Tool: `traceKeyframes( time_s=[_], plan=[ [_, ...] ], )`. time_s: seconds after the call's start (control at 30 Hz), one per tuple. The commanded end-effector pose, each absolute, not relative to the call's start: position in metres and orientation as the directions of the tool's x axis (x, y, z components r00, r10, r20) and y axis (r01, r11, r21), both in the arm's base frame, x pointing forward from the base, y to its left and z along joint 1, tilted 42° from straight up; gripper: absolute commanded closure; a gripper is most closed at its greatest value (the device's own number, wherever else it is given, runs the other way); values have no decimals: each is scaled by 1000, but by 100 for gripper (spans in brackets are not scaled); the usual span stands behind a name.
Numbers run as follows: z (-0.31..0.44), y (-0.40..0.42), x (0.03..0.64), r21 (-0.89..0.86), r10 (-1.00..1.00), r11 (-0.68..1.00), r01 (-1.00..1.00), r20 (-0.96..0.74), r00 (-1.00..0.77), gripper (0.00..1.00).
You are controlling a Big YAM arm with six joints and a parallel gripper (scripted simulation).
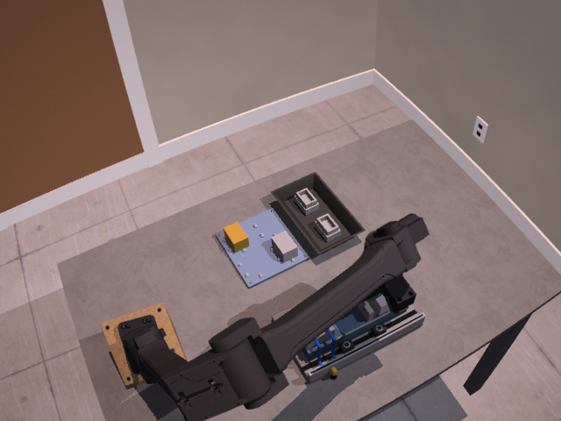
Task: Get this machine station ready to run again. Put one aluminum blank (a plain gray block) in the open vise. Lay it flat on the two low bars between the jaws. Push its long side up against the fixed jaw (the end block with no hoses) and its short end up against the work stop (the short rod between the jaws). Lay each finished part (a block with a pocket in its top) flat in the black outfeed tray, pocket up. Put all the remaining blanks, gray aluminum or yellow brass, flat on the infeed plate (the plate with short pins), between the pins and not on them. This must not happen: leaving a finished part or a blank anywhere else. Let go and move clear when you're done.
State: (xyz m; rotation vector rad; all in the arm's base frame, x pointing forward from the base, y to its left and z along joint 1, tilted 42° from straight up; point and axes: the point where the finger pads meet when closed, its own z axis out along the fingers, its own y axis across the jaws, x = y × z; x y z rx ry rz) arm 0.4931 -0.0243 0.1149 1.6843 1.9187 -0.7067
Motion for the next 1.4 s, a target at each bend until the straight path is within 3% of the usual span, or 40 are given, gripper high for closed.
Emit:
traceKeyframes(
  time_s=[0.0,1.37],
  plan=[
    [141,-27,512,3,747,105,994,-661,-77,100],
    [106,-41,498,-52,740,102,993,-663,-111,100]
  ],
)
